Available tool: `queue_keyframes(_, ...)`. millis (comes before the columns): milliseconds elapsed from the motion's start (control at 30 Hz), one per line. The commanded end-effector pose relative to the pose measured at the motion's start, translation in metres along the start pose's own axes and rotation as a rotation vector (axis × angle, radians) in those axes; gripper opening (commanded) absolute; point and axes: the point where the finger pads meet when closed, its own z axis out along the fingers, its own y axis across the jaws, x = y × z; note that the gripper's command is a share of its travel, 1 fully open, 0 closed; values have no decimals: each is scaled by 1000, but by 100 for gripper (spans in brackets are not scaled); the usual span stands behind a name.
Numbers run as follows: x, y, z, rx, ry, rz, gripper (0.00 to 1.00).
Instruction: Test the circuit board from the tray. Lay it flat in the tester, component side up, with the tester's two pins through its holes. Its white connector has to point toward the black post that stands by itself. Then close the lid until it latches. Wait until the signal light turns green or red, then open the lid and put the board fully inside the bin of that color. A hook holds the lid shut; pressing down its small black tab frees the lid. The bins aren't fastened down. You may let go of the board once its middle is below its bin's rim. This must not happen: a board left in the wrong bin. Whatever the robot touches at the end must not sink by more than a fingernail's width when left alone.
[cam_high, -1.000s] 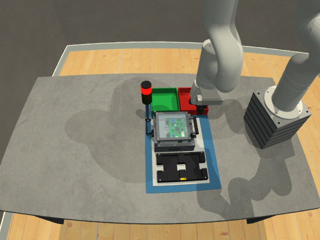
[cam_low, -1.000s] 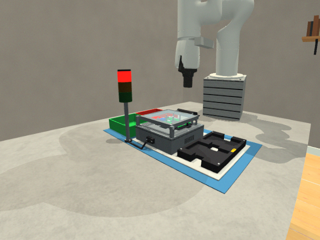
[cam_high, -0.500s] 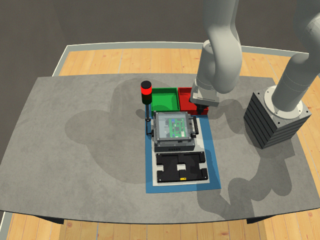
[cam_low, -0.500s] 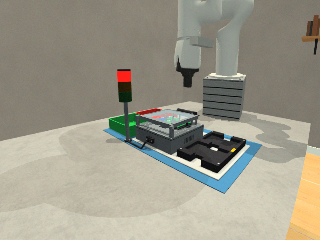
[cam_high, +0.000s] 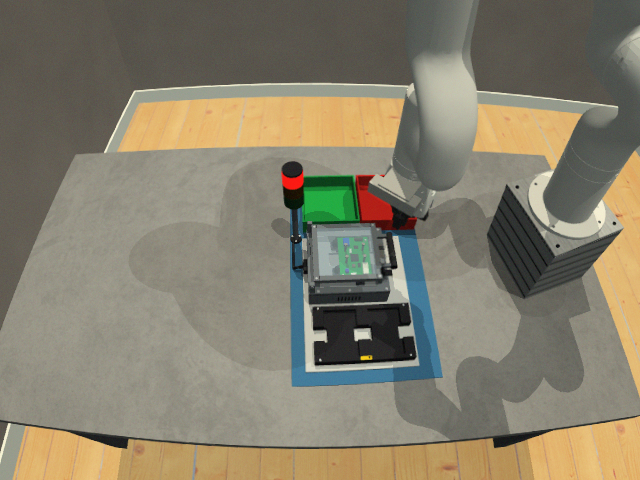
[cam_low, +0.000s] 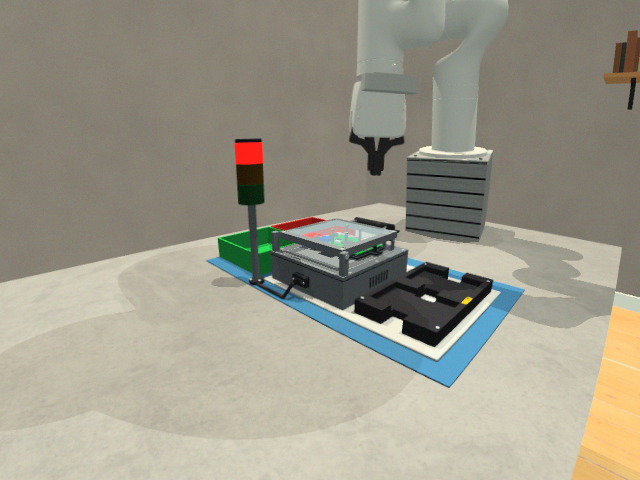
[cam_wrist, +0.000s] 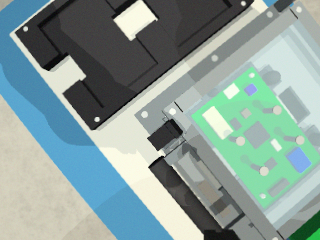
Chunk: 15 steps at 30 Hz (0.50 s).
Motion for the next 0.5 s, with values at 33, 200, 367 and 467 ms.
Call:
queue_keyframes(33,0,0,0,17,16,159,0)
queue_keyframes(200,0,0,0,19,15,327,0)
queue_keyframes(367,0,0,0,20,13,490,0)
queue_keyframes(467,0,0,0,21,12,587,0)
